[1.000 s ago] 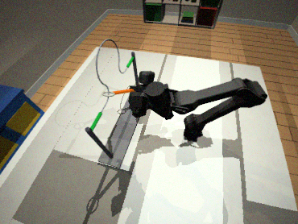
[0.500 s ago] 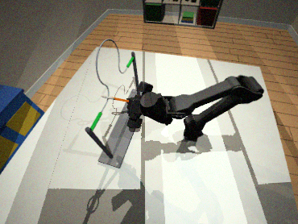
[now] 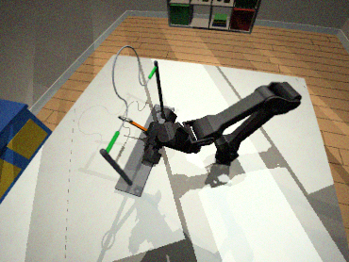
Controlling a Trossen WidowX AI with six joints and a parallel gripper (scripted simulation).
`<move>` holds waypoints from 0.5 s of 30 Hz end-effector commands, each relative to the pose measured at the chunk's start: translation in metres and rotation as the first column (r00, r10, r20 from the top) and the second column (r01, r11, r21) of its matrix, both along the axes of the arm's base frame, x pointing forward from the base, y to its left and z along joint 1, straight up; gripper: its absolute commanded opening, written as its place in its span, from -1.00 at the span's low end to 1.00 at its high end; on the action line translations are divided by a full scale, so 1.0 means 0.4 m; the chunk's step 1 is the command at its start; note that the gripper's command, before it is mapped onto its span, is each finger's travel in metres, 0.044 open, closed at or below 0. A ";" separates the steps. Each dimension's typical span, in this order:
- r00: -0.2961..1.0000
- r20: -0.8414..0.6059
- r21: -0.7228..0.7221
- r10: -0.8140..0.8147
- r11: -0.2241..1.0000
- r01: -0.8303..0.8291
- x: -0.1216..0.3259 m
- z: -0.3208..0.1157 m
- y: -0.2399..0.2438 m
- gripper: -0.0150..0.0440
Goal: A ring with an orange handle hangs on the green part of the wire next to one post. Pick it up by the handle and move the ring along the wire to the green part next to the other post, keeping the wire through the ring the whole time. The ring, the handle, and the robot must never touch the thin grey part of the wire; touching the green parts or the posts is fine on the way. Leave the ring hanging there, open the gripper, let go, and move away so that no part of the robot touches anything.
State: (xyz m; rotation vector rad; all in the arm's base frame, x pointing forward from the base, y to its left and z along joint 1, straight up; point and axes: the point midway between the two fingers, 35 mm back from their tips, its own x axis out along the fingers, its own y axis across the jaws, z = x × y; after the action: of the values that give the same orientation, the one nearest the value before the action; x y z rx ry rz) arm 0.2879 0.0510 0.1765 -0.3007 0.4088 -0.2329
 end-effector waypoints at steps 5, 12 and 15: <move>1.000 0.006 0.153 0.003 0.988 -0.004 0.003 -0.011 0.062 -1.00; 1.000 0.010 0.234 0.003 0.972 -0.006 0.005 -0.014 0.103 -1.00; 1.000 0.011 0.257 0.004 0.966 -0.006 0.005 -0.014 0.118 -1.00</move>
State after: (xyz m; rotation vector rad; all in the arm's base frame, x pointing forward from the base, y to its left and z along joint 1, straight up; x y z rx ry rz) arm 0.2896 0.0900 0.1709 -0.0833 0.4208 -0.1819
